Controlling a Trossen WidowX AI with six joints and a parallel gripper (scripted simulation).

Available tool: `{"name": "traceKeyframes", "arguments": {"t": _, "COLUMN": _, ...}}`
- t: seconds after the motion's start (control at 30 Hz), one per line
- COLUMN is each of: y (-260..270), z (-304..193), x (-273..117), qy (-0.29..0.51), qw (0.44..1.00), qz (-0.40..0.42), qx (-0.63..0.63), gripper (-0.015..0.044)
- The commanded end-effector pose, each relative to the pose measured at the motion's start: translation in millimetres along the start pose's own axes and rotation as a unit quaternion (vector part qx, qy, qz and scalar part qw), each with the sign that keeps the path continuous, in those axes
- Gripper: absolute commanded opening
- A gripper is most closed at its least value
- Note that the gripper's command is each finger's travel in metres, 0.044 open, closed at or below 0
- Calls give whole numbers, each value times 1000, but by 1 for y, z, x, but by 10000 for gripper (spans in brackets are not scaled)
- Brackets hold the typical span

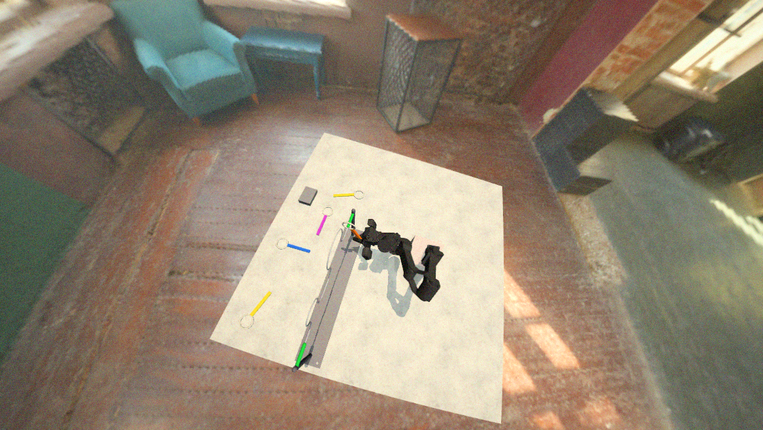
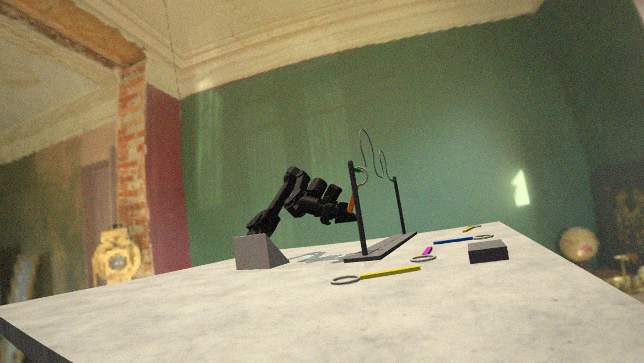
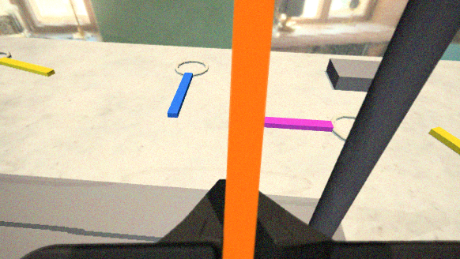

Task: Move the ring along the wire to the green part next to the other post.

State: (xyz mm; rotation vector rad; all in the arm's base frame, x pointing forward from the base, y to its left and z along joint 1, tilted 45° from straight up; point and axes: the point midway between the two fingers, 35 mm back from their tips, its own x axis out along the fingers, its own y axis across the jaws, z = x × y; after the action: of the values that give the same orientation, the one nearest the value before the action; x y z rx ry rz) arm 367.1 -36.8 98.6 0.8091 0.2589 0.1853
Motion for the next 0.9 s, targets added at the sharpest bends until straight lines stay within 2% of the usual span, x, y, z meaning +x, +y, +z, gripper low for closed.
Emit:
{"name": "traceKeyframes", "arguments": {"t": 0.0, "y": -1, "z": 0, "x": 0, "qy": -1, "qw": 1000, "qz": -2, "qx": 3, "gripper": -150}}
{"name": "traceKeyframes", "arguments": {"t": 0.1, "y": -1, "z": 0, "x": 0, "qy": -1, "qw": 1000, "qz": -2, "qx": 3, "gripper": -150}}
{"name": "traceKeyframes", "arguments": {"t": 0.5, "y": 0, "z": 0, "x": -2, "qy": 0, "qw": 1000, "qz": 0, "qx": 0, "gripper": 160}}
{"name": "traceKeyframes", "arguments": {"t": 0.87, "y": -1, "z": 1, "x": -38, "qy": 0, "qw": 1000, "qz": -2, "qx": 2, "gripper": 160}}
